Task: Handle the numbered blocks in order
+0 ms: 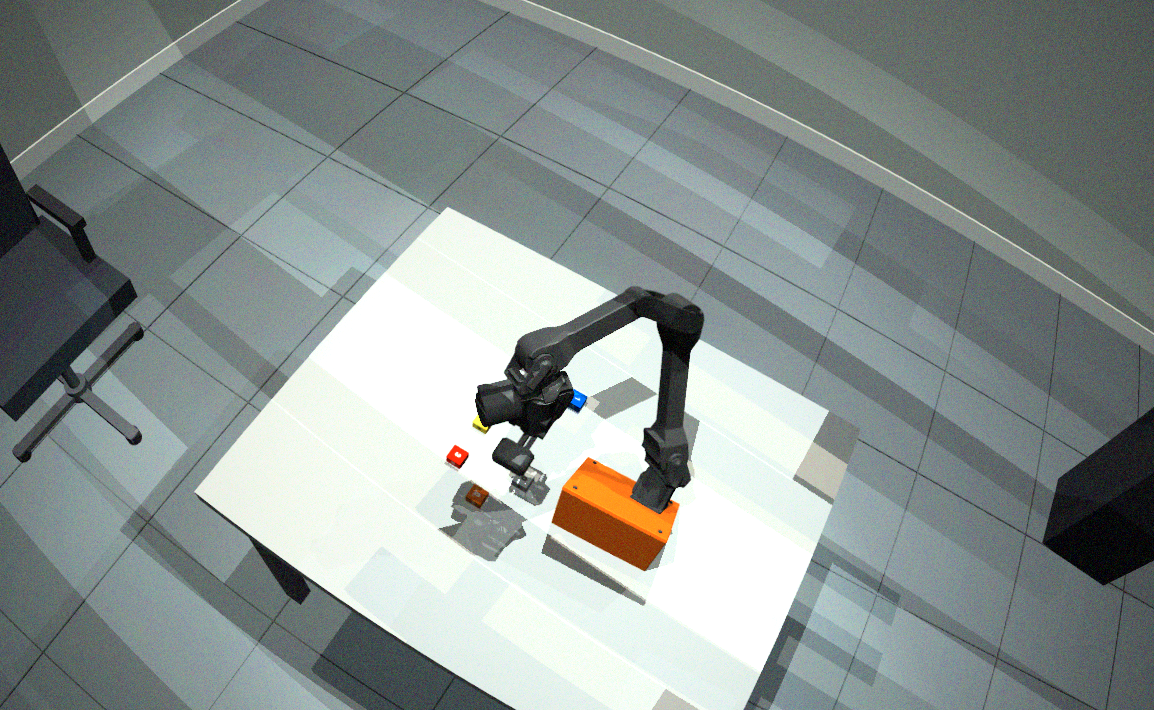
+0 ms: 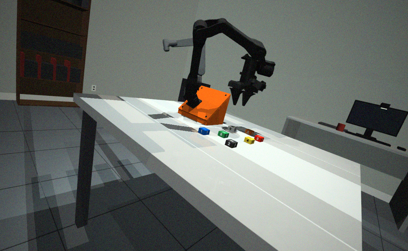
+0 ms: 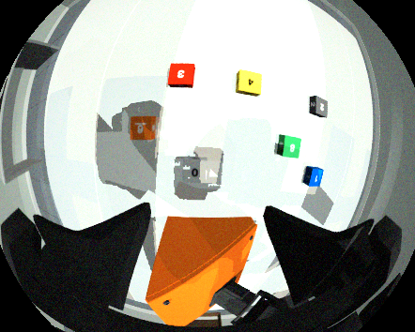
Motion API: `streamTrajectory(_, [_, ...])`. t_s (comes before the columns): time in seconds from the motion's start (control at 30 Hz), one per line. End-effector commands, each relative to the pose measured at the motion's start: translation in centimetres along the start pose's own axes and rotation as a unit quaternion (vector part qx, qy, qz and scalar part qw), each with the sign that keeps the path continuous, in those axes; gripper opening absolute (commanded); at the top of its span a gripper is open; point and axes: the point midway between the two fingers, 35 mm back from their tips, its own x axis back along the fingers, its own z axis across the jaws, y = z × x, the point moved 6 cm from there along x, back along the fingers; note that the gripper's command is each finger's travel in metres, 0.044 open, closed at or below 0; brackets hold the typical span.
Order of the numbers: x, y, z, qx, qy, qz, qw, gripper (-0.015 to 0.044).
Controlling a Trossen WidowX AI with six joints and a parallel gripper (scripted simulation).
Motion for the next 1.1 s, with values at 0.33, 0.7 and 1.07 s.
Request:
streamTrajectory(0.33, [-8.4, -0.6, 0.4, -0.008, -0.003, 0.002, 1.0, 0.04])
streamTrajectory(0.7, [-9.6, -0.6, 0.4, -0.008, -0.002, 0.002, 1.0, 0.04])
streamTrajectory(1.07, [-11.3, -0.6, 0.4, -0.008, -0.003, 0.002, 1.0, 0.04])
